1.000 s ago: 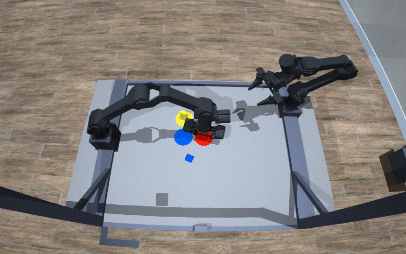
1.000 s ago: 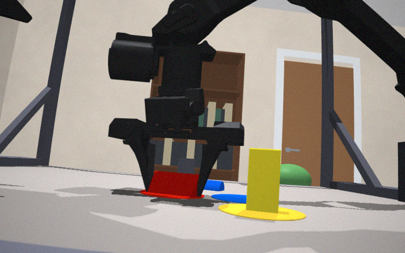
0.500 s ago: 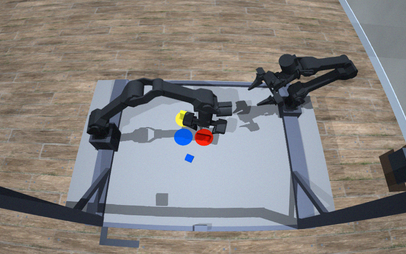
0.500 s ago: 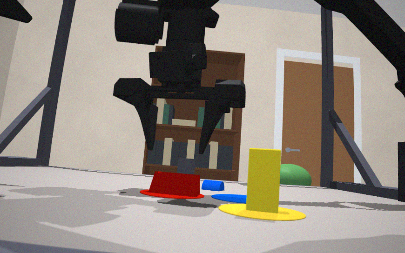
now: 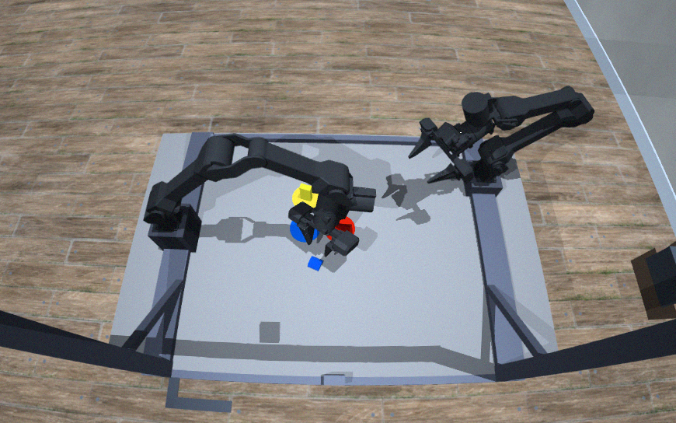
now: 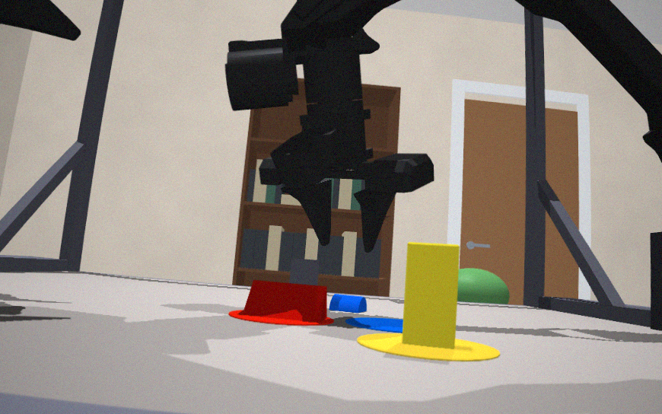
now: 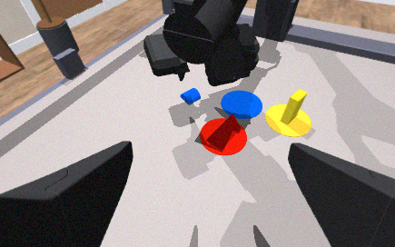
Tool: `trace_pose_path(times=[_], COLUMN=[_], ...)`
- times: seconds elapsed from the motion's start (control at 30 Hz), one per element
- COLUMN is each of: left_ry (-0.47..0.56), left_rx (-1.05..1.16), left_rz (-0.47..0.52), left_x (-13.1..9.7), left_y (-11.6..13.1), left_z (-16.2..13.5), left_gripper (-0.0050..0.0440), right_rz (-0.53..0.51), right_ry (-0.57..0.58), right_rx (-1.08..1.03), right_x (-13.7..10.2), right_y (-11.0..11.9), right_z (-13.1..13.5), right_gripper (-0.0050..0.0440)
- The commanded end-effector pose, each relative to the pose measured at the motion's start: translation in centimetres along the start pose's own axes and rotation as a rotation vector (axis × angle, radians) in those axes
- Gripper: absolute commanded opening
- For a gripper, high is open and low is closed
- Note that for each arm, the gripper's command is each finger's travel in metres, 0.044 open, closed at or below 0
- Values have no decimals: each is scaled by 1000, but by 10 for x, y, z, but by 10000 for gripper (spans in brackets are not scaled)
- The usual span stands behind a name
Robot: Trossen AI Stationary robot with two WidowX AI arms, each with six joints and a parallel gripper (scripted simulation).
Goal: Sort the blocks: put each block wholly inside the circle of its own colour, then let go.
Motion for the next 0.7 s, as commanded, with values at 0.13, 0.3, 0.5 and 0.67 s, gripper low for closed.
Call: trace_pose_path(times=[0.13, 0.3, 0.5, 0.67], left_ry=[14, -48, -116, -241], left_rx=[441, 696, 900, 1146], left_rz=[-65, -105, -141, -210], left_x=[-4, 6, 14, 27], left_y=[26, 37, 44, 51], left_z=[-10, -10, -11, -15], left_gripper=[265, 265, 265, 265], right_rz=[-25, -28, -25, -16], right_ry=[-25, -27, -28, -26], right_rx=[11, 19, 25, 32], right_x=[9, 14, 18, 23], right_y=[-5, -5, -5, -3], right_z=[4, 5, 6, 7], right_gripper=[400, 400, 400, 400])
Point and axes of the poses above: on each arm, the point midway between the two fingers, 35 mm back from their tips, its own x axis out along the fingers, its own z axis across the jaws, y = z × x, the point moved 9 cm from there along -x, back along the fingers, and after that the axes turned 10 degrees about x, right-handed, at the moved point
